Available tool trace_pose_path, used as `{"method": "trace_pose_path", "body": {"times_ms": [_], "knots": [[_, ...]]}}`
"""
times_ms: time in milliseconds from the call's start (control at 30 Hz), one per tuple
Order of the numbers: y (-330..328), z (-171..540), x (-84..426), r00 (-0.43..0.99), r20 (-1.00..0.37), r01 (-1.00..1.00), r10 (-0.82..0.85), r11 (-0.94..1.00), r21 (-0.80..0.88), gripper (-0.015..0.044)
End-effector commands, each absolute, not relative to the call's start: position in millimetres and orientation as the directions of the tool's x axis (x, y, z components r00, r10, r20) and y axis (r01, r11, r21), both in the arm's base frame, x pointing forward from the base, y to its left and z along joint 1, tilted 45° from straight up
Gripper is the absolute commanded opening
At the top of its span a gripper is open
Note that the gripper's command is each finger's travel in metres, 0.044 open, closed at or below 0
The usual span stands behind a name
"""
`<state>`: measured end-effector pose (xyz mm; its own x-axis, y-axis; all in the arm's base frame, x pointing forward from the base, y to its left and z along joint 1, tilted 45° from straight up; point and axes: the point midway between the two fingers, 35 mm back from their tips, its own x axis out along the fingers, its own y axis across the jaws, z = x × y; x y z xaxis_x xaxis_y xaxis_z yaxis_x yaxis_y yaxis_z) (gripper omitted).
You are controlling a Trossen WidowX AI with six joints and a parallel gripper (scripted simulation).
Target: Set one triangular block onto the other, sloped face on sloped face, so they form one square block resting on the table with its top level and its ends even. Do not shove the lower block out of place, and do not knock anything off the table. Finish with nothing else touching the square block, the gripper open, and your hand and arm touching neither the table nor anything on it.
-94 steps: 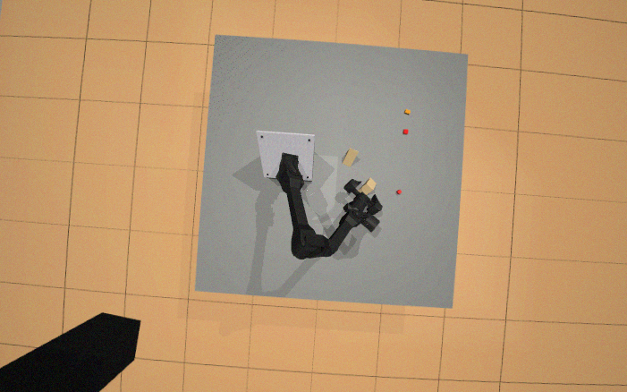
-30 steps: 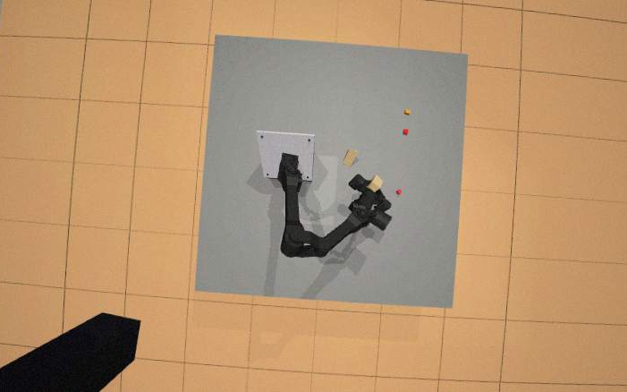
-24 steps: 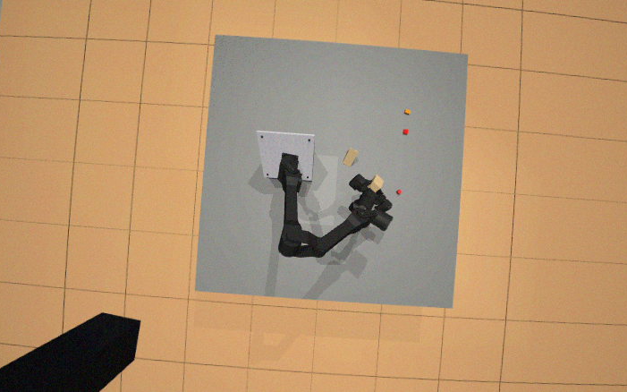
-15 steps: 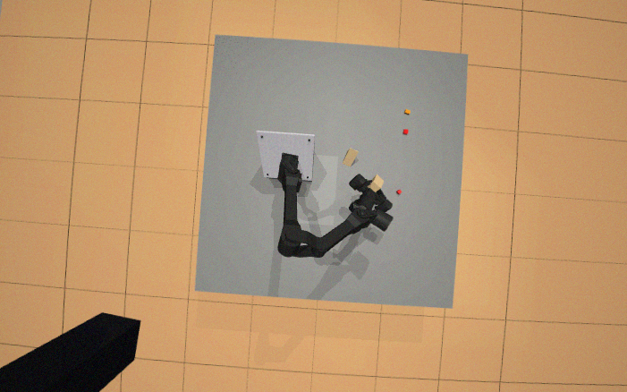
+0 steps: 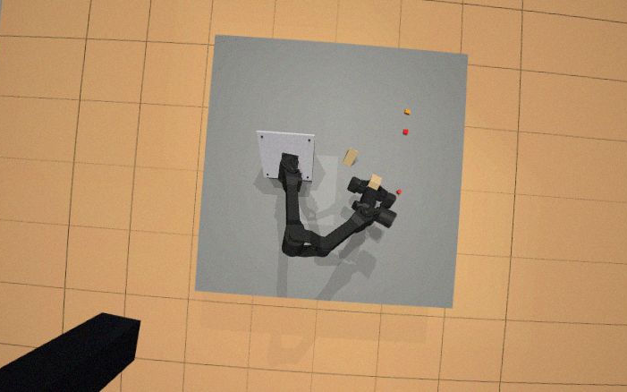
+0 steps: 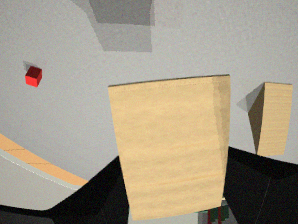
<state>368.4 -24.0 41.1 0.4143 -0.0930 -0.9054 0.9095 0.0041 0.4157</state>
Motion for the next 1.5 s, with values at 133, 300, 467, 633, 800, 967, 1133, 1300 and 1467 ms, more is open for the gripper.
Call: {"method": "trace_pose_path", "body": {"times_ms": [133, 300, 467, 633, 800, 967, 1133, 1300, 1467], "knots": [[-22.2, 36.4, 370.1, 0.367, -0.919, 0.909, -0.145, 0.266, 0.320, 0.0000], [-21.8, 34.6, 370.2, 0.341, -0.923, 0.879, -0.176, 0.407, 0.247, 0.0000], [-21.4, 33.1, 370.3, 0.316, -0.926, 0.828, -0.208, 0.536, 0.163, 0.0000], [-21.0, 31.9, 370.4, 0.292, -0.926, 0.756, -0.240, 0.650, 0.070, 0.0000], [-20.5, 30.9, 370.5, 0.269, -0.924, 0.664, -0.273, 0.747, -0.027, 0.0000], [-20.0, 30.2, 370.6, 0.247, -0.919, 0.554, -0.306, 0.823, -0.125, 0.0000], [-19.4, 29.7, 370.8, 0.227, -0.913, 0.427, -0.340, 0.877, -0.220, 0.0000], [-18.8, 29.5, 371.0, 0.208, -0.904, 0.288, -0.373, 0.907, -0.308, 0.0000], [-18.1, 29.6, 371.4, 0.190, -0.893, 0.139, -0.407, 0.912, -0.386, 0.0000]]}}
